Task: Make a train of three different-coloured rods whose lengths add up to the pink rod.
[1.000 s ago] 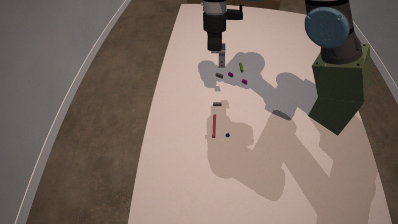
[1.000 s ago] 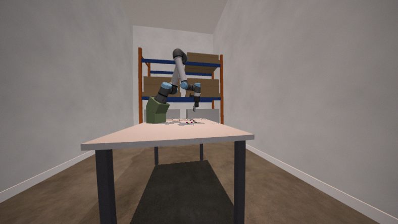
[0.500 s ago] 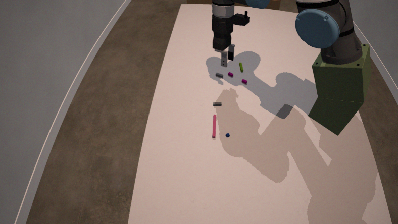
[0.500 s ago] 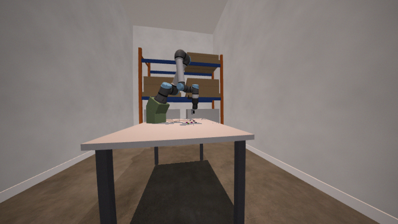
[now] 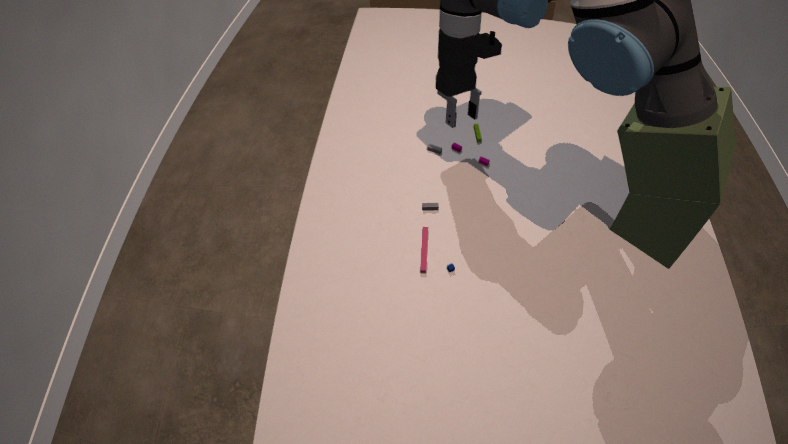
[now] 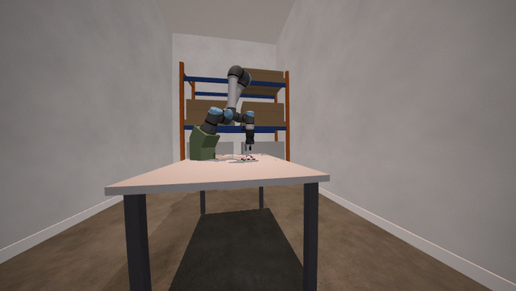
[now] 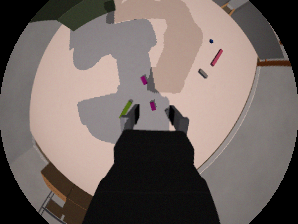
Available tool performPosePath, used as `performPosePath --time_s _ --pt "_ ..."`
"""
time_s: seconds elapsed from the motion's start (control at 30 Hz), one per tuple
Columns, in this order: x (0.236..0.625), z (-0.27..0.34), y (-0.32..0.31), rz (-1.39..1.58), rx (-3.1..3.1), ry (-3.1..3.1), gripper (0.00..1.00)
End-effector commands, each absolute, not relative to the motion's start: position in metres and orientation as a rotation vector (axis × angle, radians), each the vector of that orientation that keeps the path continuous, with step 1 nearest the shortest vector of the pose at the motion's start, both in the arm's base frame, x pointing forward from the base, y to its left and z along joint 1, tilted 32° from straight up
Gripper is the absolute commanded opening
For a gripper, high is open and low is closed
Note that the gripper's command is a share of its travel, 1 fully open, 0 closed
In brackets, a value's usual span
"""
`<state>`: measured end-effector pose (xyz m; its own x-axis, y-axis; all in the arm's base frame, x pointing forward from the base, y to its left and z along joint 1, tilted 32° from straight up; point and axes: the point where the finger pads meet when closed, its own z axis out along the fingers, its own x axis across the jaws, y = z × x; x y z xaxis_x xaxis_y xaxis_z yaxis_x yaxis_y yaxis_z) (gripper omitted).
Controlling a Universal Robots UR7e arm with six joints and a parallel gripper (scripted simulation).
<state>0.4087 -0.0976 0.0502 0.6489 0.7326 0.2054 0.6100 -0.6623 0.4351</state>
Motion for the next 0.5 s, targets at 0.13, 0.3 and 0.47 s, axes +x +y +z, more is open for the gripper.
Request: performPosePath --time_s 0.13,0.3,0.47 --pt "0.401 0.043 -0.122 0.575 2.653 0.753 1.00" --pt "0.394 0.038 -0.138 0.610 2.710 0.516 1.00" --pt "0.388 0.036 -0.151 0.636 2.738 0.341 1.00"
